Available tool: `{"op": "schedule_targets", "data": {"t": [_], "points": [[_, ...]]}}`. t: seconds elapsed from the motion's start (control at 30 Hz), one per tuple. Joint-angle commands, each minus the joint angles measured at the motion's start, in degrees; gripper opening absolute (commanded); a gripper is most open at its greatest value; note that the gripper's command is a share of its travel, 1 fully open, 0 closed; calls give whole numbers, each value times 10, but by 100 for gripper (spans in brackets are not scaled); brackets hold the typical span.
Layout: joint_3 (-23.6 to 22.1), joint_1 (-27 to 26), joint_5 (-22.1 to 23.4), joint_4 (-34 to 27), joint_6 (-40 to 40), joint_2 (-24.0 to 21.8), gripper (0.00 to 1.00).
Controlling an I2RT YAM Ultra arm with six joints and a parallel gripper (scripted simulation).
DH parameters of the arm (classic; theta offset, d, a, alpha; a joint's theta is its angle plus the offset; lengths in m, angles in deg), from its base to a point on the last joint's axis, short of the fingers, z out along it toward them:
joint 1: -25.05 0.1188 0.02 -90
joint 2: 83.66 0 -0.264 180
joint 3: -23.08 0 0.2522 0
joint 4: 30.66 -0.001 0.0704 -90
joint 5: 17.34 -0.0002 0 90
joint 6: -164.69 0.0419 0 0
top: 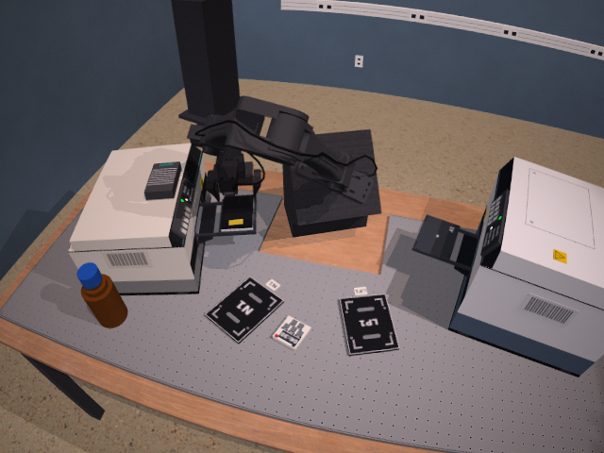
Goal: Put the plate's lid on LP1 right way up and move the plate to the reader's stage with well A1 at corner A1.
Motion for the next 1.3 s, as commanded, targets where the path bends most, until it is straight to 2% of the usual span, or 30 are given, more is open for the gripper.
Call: {"op": "schedule_targets", "data": {"t": [0.0, 0.23, 0.3, 0.4, 0.5, 0.77, 0.93, 0.97, 1.17, 1.27], "points": [[6, -5, 8, -9, -10, -6, 100], [16, -9, 13, -12, -12, -16, 100], [-1, 5, 15, 8, -2, -11, 100], [-12, -3, 16, 12, 3, -6, 100], [-17, 12, 18, 23, 9, 9, 100], [-29, 29, 24, 55, 28, 12, 100], [-27, 26, 27, 68, 36, 15, 100], [-30, 25, 28, 72, 39, 2, 100], [-43, 40, 32, 97, 55, 20, 100], [-28, 40, 33, 103, 58, 13, 100]]}}
